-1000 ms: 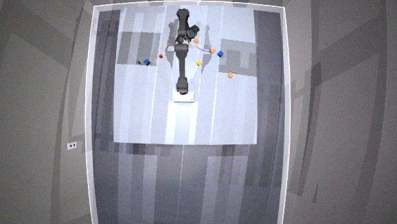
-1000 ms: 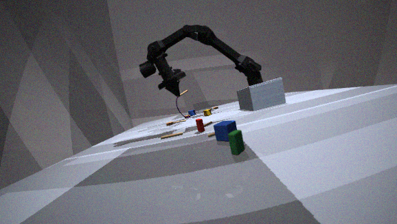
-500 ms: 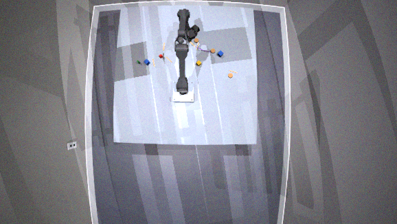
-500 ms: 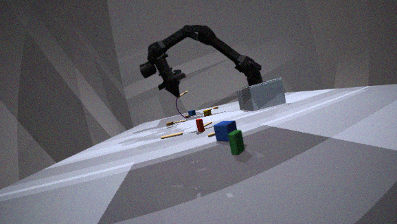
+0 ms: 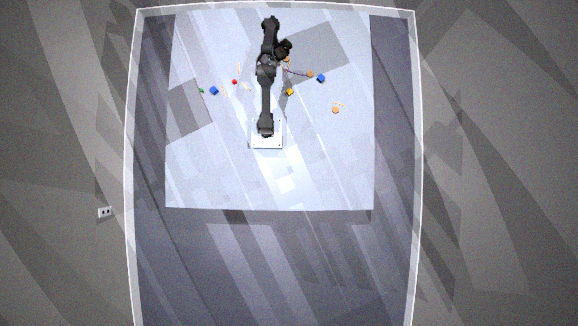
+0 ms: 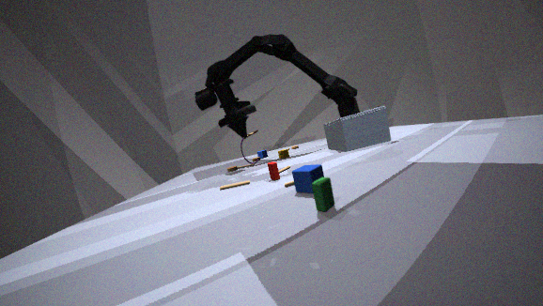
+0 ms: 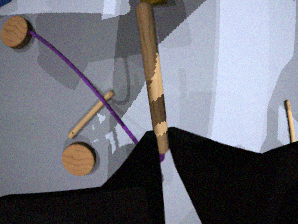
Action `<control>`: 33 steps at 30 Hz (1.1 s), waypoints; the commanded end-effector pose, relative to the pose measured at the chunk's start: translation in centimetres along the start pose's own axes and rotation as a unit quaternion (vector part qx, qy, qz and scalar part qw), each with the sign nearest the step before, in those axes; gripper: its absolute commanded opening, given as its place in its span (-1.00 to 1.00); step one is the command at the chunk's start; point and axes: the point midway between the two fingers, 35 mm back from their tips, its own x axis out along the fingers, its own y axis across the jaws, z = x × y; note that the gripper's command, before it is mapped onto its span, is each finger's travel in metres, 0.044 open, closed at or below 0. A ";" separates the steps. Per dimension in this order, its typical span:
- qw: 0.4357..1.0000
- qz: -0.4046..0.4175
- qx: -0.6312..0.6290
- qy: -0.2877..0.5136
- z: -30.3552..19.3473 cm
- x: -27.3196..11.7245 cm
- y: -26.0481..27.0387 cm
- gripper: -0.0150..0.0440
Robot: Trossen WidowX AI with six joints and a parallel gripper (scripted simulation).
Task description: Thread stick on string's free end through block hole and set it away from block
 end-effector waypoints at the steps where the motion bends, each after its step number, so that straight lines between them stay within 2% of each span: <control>1: 1.000 -0.002 -0.002 0.010 0.1 0.6 0.1 -0.49; 33: 0.996 0.003 -0.009 0.090 0.6 4.7 0.9 -0.49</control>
